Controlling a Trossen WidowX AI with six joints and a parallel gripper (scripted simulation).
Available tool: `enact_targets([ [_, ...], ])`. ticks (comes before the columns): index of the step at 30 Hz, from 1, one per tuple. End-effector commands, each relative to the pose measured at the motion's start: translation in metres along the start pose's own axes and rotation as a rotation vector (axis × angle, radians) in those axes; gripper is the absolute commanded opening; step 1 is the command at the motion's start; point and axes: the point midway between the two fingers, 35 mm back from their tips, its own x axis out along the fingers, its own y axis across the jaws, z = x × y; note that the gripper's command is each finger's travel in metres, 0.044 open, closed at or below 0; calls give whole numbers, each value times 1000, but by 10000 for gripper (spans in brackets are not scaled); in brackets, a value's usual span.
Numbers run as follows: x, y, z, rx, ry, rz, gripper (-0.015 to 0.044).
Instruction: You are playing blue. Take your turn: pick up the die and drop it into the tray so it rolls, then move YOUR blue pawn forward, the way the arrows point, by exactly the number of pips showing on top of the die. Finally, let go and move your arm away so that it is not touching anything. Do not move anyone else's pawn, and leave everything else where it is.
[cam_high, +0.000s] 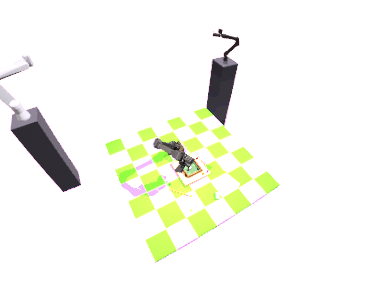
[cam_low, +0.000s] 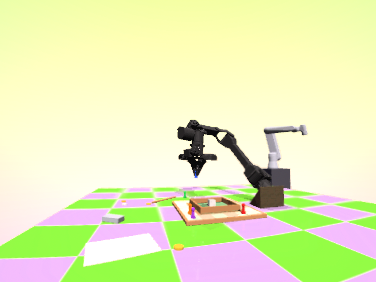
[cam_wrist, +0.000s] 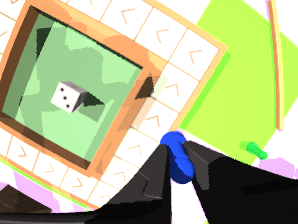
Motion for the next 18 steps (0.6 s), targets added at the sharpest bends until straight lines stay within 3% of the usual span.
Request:
enact_targets([
  [1,10,-11,14,10,10,-1,0],
  [18,61,-48,56,57,54,7,0],
])
